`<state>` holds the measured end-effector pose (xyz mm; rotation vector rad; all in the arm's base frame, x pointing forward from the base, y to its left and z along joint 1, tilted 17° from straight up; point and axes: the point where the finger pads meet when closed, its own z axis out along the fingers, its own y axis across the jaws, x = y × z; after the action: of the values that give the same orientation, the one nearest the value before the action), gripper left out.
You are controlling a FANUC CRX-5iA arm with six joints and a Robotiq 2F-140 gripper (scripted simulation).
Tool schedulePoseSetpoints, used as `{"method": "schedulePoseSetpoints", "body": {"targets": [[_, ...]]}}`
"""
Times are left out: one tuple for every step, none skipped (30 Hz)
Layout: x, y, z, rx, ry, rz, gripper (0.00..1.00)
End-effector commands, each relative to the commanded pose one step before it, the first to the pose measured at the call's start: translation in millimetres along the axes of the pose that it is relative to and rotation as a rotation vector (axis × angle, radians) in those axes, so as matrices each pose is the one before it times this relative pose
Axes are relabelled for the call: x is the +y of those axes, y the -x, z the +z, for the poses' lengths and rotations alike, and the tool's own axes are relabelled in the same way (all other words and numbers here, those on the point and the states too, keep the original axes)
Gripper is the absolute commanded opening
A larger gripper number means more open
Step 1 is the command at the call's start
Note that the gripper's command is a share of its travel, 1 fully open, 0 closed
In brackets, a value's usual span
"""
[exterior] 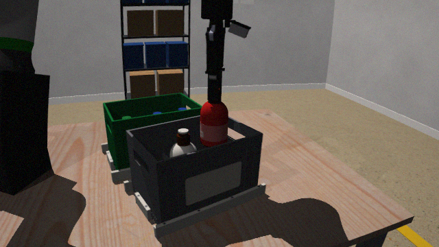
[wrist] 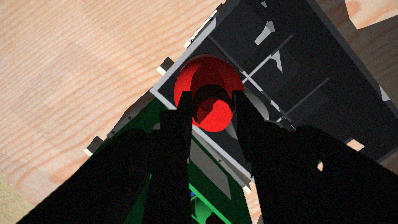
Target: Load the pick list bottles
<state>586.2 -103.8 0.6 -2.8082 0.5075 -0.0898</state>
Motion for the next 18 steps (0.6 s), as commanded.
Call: {"method": "schedulePoseSetpoints", "body": {"targets": [[0.04,-0.71,-2.96,0.00183,0.00017,-0.0003,0.1],[0.0,0.01,-1.65,0.00001,0.00001,0.0,0.1],[0.0,0.01,-1.66,0.0,0.00001,0.0,0.1],[0.0,0.0,-1.67,0.0,0.0,0.0,0.1],[0.0,0.0,-1.67,0.0,0.0,0.0,0.1],[0.0,0.0,-1.67,0.0,0.0,0.0,0.1],[0.0,0.0,-1.67,0.0,0.0,0.0,0.1],[0.0,0.0,-1.67,0.0,0.0,0.0,0.1],[0.0,0.0,-1.67,0.0,0.0,0.0,0.1],[0.0,0.0,-1.67,0.0,0.0,0.0,0.1],[0.0,0.0,-1.67,0.0,0.0,0.0,0.1],[0.0,0.0,-1.67,0.0,0.0,0.0,0.1],[0.0,0.0,-1.67,0.0,0.0,0.0,0.1],[0.0,0.0,-1.67,0.0,0.0,0.0,0.1],[0.0,0.0,-1.67,0.0,0.0,0.0,0.1],[0.0,0.0,0.0,0.0,0.0,0.0,0.1],[0.0,0.0,0.0,0.0,0.0,0.0,0.1],[0.0,-0.02,-1.7,-0.00002,-0.00001,0.0,0.1]]}}
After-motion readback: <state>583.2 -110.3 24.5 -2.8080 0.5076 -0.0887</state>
